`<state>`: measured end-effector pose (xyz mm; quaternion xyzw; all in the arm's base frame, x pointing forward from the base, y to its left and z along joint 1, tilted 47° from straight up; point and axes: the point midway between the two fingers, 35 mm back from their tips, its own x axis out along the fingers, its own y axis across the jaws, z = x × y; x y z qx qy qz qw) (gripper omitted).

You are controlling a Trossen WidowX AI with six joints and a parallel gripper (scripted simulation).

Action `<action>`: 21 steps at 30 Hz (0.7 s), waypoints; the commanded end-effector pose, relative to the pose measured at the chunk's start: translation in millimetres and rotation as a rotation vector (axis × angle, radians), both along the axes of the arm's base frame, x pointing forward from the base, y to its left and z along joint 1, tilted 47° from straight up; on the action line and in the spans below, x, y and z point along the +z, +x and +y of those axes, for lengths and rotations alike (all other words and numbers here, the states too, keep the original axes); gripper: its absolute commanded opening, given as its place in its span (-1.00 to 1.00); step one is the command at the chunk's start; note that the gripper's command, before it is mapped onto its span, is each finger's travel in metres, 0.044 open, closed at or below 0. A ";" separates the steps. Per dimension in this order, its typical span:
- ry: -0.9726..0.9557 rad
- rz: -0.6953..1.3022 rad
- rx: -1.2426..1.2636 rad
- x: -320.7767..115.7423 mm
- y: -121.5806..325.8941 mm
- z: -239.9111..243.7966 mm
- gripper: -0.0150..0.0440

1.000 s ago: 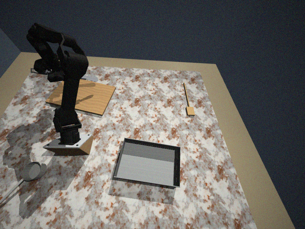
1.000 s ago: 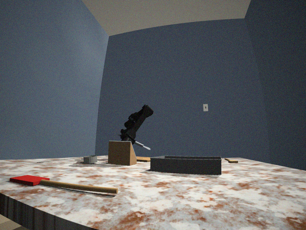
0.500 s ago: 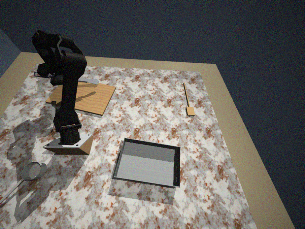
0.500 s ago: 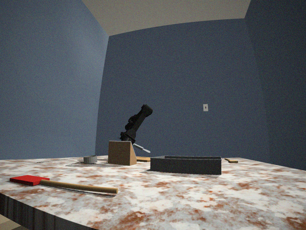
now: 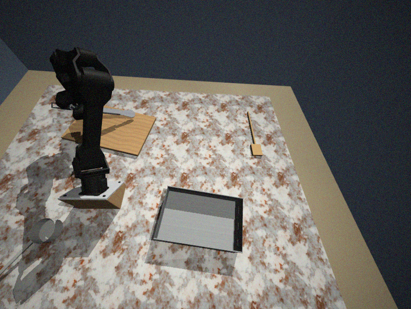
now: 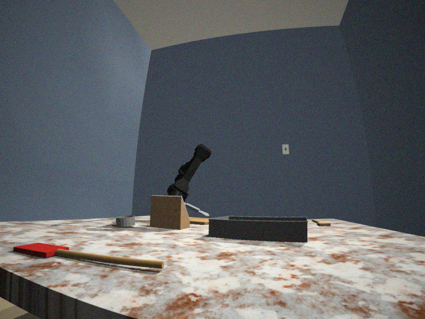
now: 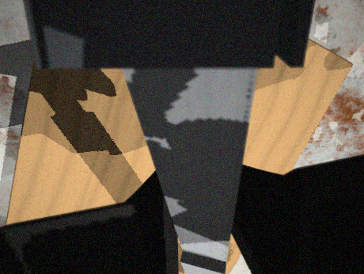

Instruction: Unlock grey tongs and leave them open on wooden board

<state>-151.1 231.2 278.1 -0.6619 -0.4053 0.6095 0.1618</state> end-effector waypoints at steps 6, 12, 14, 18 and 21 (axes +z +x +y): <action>0.006 -0.001 0.005 -9.5 1.3 10.8 -1.00; 0.011 -0.002 0.006 -15.9 3.1 18.1 -1.00; 0.012 -0.003 0.006 -17.3 3.5 19.7 -1.00; 0.012 -0.003 0.006 -17.5 3.6 19.9 -1.00; 0.011 -0.003 0.002 -17.1 4.0 19.2 -0.82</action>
